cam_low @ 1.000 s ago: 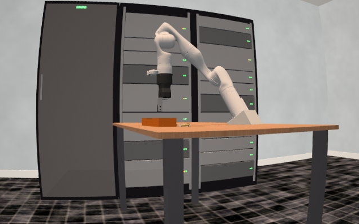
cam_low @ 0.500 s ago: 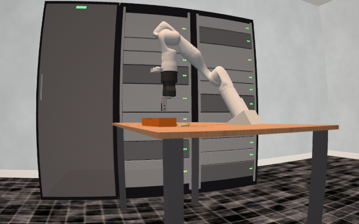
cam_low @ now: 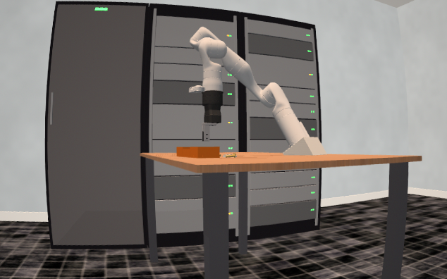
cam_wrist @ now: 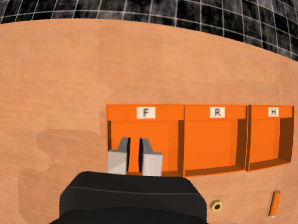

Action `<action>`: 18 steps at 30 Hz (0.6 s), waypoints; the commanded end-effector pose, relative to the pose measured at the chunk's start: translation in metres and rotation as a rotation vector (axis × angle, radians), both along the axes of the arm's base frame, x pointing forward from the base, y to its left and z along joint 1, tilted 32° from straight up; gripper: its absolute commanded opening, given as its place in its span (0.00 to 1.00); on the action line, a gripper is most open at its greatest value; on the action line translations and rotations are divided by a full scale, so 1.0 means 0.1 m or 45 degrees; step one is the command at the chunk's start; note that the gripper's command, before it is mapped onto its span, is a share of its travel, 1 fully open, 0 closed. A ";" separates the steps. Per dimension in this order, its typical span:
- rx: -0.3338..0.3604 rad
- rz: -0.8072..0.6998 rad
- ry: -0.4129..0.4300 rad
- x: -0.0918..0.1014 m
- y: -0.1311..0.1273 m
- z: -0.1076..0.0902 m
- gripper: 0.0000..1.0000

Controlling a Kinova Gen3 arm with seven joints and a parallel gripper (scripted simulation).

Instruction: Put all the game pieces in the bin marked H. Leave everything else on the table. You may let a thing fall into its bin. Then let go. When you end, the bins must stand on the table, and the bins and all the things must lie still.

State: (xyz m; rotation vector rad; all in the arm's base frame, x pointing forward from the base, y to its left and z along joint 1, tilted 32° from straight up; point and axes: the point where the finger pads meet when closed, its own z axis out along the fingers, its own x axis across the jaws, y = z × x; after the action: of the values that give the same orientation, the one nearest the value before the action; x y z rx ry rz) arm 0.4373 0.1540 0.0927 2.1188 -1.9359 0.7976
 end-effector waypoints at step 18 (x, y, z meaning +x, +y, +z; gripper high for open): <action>-0.006 -0.002 0.008 0.09 -0.21 -0.36 0.31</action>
State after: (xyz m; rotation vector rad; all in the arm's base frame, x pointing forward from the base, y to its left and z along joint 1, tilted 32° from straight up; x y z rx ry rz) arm 0.4475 0.1342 0.0589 2.1155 -1.9342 0.7969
